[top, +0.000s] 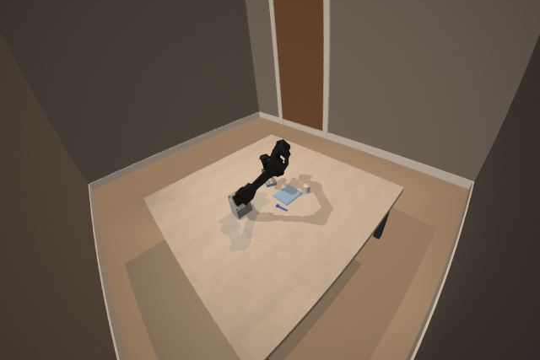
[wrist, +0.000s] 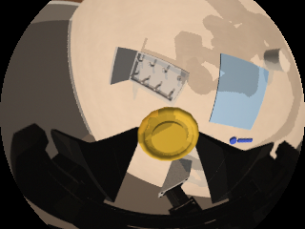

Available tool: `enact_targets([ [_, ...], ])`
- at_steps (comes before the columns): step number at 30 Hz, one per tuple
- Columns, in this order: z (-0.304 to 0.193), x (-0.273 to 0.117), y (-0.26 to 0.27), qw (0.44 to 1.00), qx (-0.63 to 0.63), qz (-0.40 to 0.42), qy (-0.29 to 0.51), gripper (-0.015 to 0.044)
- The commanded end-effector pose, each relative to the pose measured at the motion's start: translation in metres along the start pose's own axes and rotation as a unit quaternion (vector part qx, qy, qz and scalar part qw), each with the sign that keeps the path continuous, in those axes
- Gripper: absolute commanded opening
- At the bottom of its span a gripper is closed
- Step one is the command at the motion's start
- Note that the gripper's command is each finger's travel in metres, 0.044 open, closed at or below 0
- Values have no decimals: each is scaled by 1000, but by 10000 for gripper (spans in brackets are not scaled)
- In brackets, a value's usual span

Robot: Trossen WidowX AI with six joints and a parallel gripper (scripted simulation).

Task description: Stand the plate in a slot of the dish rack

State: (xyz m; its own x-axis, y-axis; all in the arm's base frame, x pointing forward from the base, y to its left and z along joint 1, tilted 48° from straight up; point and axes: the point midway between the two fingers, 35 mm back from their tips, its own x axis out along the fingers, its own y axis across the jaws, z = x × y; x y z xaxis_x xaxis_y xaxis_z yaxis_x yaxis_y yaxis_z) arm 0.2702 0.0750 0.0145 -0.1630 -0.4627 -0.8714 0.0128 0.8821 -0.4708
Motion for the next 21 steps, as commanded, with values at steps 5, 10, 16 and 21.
enact_targets([
  [5,2,18,0,994,-76,78,12,0],
  [10,3,28,0,985,-121,123,10,0],
  [16,6,38,0,969,-173,175,-5,0],
  [21,8,46,0,952,-215,215,-27,0],
])
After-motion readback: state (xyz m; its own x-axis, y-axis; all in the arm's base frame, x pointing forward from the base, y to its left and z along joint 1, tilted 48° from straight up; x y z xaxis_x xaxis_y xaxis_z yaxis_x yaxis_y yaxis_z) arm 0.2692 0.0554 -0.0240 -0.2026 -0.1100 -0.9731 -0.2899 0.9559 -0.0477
